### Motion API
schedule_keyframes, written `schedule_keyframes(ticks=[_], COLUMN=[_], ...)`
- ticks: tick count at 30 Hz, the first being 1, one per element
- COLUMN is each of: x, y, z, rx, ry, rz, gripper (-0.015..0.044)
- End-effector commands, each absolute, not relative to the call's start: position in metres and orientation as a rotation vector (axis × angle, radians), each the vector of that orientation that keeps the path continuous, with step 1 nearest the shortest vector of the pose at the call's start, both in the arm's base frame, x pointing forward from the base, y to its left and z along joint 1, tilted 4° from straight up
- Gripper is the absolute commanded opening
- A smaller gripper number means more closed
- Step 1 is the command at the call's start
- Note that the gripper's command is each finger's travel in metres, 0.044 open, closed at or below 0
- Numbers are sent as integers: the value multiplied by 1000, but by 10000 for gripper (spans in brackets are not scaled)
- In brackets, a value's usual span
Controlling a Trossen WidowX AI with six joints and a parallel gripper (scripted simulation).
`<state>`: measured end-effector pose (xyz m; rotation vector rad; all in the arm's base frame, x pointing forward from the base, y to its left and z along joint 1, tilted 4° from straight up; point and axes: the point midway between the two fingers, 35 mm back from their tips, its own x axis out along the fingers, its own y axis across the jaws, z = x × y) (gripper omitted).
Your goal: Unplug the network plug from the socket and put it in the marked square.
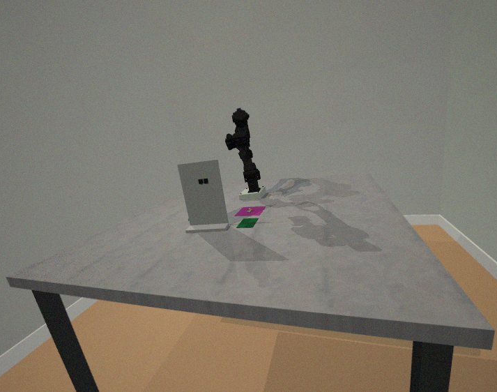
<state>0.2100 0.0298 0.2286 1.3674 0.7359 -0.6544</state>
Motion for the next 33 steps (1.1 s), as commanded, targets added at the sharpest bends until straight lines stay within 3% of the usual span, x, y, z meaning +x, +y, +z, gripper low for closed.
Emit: schedule_keyframes(ticks=[1,10,33], x=[210,210,210], y=[30,30,30], z=[228,228,228], rx=[1363,1363,1363], ry=[745,745,745], rz=[-670,-670,-670], gripper=[209,440,440])
